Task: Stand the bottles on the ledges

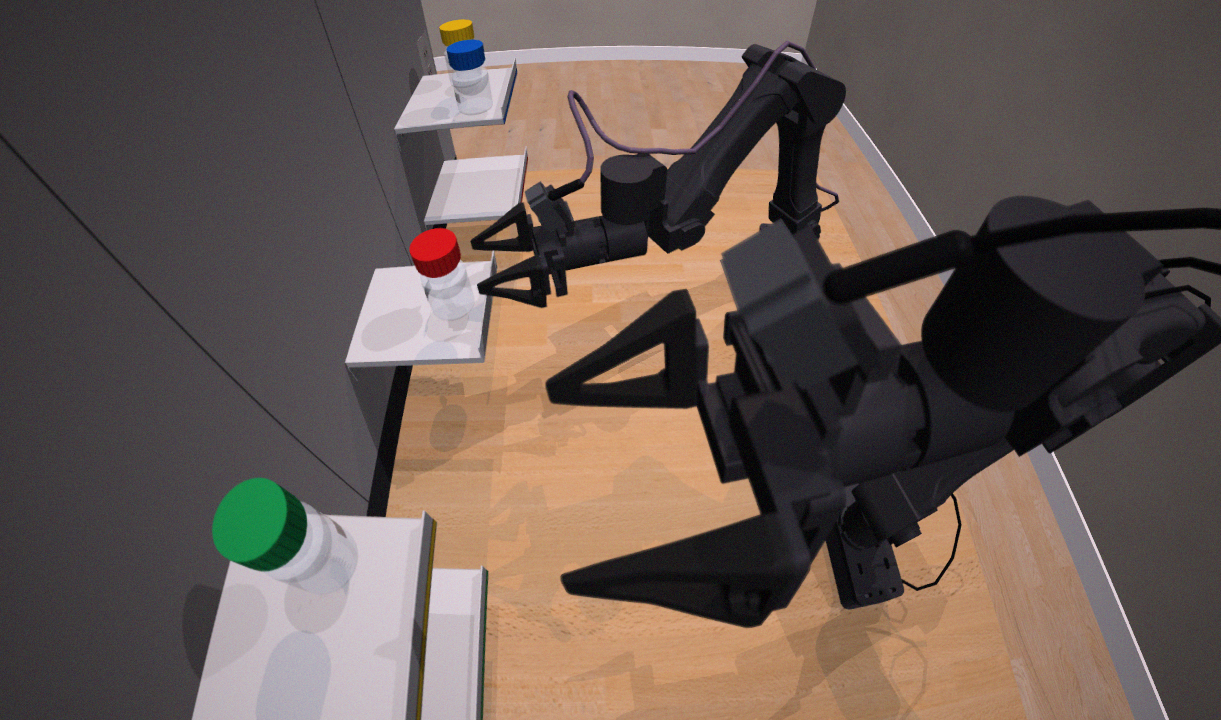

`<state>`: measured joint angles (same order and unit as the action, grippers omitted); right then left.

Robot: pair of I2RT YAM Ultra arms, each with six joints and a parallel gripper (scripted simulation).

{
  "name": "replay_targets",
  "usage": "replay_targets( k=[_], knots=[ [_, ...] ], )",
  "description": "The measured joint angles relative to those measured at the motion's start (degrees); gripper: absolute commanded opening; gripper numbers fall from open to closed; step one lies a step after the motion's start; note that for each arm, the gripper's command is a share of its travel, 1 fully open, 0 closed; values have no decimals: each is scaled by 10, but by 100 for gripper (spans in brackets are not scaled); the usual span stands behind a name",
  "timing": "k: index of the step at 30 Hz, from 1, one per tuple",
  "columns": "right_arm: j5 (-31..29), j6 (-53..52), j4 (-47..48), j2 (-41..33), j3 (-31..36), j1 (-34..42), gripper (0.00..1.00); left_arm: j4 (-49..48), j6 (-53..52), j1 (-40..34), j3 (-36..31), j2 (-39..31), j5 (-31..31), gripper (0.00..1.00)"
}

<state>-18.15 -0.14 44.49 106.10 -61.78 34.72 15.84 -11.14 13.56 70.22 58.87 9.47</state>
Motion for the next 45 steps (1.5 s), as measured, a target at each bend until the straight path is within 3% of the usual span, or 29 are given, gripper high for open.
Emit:
replay_targets(
  k=[41,42,45],
  knots=[
    [19,0,-41,79,-120,-21,81,0,0,0,0,0,0,100],
    [19,0,-41,79,-120,-21,72,0,0,0,0,0,0,100],
    [19,0,-41,79,-120,-21,68,0,0,0,0,0,0,100]
  ],
)
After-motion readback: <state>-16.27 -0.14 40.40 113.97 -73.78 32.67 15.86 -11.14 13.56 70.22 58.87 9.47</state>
